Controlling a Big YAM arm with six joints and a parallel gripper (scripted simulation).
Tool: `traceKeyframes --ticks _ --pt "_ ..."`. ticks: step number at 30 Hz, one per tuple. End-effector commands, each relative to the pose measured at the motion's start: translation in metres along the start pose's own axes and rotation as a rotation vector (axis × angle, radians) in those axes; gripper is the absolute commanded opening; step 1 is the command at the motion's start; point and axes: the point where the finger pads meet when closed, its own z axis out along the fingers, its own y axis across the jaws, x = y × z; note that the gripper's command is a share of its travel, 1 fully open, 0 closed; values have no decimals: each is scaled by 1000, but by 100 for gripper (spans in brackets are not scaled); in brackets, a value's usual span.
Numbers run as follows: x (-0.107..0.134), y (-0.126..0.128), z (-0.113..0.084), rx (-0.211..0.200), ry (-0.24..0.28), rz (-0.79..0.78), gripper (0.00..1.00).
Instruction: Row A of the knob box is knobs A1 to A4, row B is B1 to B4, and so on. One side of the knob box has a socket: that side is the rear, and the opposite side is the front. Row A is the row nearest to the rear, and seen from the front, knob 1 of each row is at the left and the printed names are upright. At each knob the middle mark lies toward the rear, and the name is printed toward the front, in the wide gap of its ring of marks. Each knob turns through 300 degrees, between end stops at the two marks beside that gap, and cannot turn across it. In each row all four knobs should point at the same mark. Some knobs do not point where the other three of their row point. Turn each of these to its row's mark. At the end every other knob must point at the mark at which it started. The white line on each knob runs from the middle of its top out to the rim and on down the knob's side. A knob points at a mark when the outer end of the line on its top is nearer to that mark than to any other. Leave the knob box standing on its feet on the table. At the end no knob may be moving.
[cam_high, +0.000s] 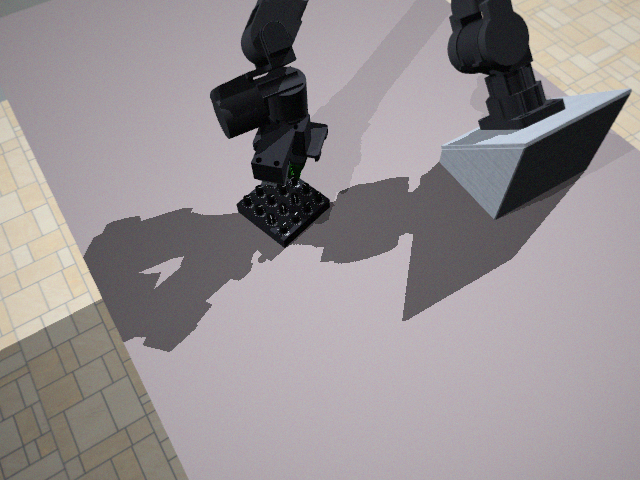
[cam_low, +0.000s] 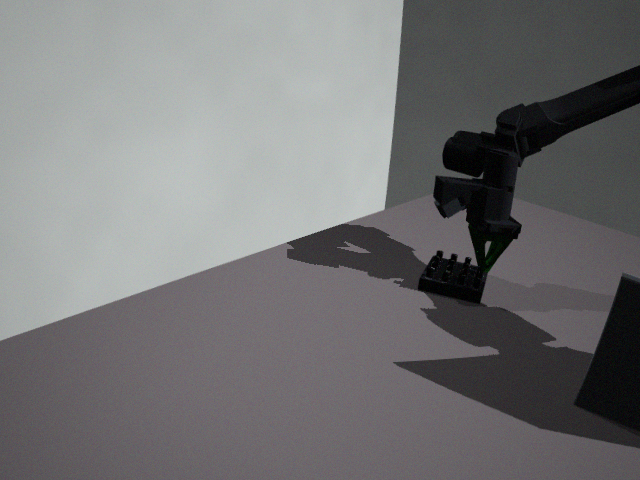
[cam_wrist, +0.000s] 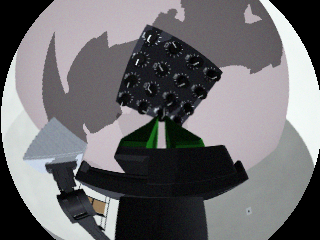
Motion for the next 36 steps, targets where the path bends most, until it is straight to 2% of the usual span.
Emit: traceKeyframes --ticks 1,19,36 --pt "-13 -20 -5 29 -29 157 8" --pt "-11 -22 -5 27 -31 442 8" --pt "-10 -22 -4 24 -30 568 8"
